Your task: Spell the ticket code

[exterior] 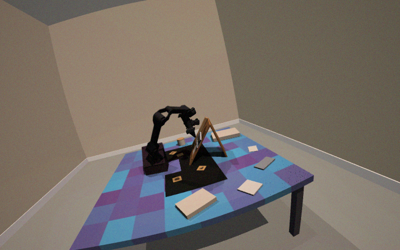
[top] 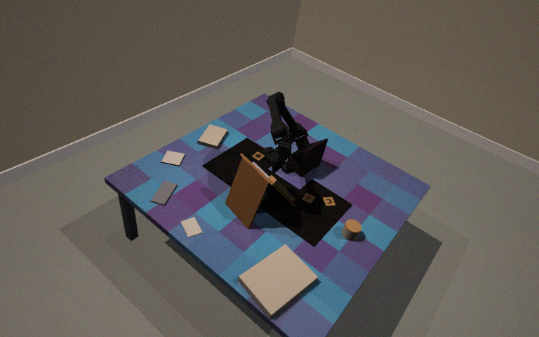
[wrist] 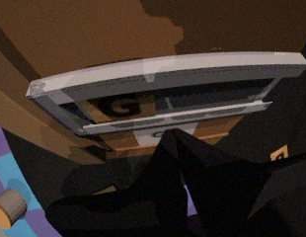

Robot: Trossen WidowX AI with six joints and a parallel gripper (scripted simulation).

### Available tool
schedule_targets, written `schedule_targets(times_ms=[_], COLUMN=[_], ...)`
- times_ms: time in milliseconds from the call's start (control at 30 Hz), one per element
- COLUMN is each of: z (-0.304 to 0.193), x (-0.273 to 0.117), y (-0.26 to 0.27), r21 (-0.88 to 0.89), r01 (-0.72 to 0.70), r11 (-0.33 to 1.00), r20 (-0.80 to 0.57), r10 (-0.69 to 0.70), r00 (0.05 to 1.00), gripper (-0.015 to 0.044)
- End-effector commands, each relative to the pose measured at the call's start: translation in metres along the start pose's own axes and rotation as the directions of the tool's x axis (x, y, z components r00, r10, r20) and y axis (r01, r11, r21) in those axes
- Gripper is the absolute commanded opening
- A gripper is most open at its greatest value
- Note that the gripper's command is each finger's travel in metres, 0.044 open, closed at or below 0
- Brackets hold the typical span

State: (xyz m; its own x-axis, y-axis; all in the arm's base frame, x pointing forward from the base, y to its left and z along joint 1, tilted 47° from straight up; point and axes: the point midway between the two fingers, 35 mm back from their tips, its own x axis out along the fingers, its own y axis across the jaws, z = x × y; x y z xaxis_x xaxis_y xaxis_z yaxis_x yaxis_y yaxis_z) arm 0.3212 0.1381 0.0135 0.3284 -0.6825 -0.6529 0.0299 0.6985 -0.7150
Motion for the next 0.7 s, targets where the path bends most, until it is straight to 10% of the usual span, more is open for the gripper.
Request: schedule_targets(times_ms=[0, 667], z=[0.0000, 0.0085], x=[-0.0005, 0.0084], y=[0.0001, 0.0016], r21=[0.005, 0.006], r01=[0.001, 0.001], r11=[1.000, 1.000], r20=[-0.015, -0.015], r10=[-0.001, -0.001], r00=[1.000, 1.000], gripper=[0.0000, 0.0000])
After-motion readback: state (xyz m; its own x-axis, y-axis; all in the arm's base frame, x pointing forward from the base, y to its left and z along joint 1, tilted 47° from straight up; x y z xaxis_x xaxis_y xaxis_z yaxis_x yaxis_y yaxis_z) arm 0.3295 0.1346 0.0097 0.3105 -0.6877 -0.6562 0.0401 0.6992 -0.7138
